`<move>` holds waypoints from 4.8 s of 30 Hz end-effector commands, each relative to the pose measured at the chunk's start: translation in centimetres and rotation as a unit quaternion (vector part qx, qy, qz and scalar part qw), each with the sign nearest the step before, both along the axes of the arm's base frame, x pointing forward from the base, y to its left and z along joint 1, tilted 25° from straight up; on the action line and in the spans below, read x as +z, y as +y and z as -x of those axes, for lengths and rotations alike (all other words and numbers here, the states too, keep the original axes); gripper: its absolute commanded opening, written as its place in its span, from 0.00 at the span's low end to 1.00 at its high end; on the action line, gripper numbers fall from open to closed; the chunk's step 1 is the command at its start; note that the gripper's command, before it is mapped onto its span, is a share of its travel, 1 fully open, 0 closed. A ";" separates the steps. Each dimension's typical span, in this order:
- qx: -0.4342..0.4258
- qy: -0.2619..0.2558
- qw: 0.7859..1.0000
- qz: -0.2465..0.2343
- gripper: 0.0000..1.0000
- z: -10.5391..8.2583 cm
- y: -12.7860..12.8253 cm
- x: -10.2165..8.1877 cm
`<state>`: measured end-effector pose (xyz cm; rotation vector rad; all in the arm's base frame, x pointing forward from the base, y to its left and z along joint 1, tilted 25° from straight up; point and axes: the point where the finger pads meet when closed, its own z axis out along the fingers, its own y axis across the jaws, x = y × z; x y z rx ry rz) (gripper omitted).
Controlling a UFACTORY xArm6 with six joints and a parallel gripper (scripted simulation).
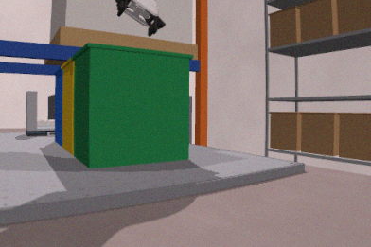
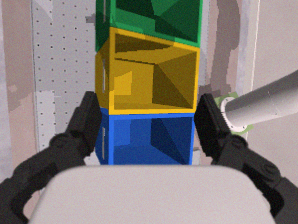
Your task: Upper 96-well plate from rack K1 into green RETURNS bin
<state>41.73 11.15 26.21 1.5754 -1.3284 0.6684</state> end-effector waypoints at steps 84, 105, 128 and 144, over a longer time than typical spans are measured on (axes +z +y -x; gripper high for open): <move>0.426 0.297 0.822 -0.234 1.00 11.4 21.8 -16.1; 0.542 0.364 0.706 -0.276 1.00 17.5 27.0 -19.5; 0.542 0.364 0.706 -0.276 1.00 18.6 27.4 -21.0; 0.542 0.364 0.706 -0.276 1.00 18.2 26.5 -23.1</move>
